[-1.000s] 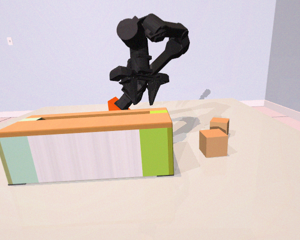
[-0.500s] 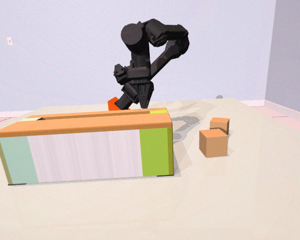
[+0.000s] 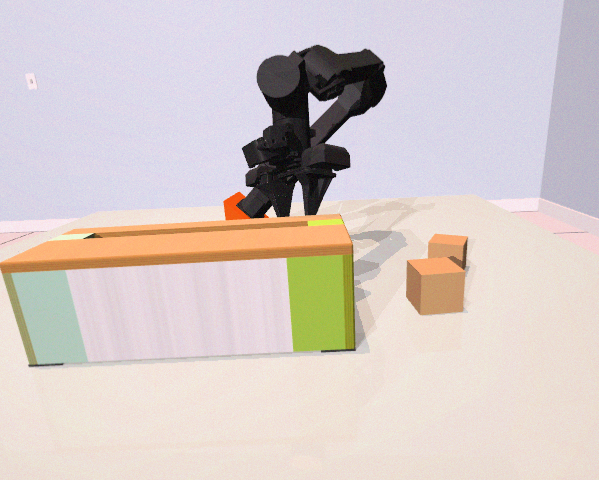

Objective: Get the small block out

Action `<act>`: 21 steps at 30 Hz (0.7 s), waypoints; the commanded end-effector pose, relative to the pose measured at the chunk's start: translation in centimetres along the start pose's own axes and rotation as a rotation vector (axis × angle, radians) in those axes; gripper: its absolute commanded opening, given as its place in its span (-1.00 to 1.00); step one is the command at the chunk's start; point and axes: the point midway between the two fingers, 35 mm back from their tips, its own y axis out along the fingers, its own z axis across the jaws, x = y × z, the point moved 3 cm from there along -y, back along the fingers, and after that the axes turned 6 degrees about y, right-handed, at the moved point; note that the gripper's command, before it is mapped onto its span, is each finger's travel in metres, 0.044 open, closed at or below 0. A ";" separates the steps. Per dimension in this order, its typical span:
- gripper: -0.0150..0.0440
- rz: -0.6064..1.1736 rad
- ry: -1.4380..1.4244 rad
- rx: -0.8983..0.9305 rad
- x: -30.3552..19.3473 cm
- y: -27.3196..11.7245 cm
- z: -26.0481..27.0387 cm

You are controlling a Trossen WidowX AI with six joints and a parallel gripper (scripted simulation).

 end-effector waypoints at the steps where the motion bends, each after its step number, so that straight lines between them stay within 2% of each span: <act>1: 0.47 -0.013 -0.914 -0.030 -0.2 1.4 -0.8; 21: 0.47 -0.009 -1.990 -0.038 -0.7 2.7 -1.1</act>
